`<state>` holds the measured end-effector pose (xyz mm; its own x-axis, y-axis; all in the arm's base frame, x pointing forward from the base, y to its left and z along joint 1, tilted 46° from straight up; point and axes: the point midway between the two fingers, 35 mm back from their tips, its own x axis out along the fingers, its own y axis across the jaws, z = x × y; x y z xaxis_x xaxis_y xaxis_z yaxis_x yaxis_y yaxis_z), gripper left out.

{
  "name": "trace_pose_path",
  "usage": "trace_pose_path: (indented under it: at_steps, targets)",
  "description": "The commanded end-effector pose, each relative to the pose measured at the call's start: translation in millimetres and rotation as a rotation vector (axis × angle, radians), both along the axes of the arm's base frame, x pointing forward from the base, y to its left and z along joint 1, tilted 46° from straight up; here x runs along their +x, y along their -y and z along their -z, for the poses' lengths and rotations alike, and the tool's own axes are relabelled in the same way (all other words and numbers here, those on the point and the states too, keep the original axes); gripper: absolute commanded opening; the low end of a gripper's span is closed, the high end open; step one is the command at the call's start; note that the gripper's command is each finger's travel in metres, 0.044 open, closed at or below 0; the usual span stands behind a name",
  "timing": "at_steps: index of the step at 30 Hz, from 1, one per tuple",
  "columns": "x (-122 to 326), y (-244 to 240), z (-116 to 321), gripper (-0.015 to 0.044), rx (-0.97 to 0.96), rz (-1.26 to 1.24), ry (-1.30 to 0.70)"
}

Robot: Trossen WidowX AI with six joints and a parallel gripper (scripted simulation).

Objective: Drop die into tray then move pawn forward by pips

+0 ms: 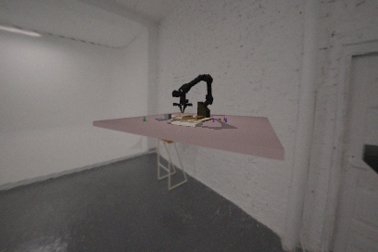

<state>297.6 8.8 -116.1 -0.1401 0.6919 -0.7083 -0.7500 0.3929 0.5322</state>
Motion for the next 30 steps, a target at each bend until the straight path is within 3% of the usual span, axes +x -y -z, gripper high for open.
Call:
trace_pose_path:
  at_steps: [1,19,30]
  targets:
    - [-7,-15,14,0.0000,0.007,0.000,-0.015]
    - [-10,-27,26,0.0000,0.008,0.000,-0.016]
    - [-4,-16,15,0.0289,0.004,-0.004,-0.008]
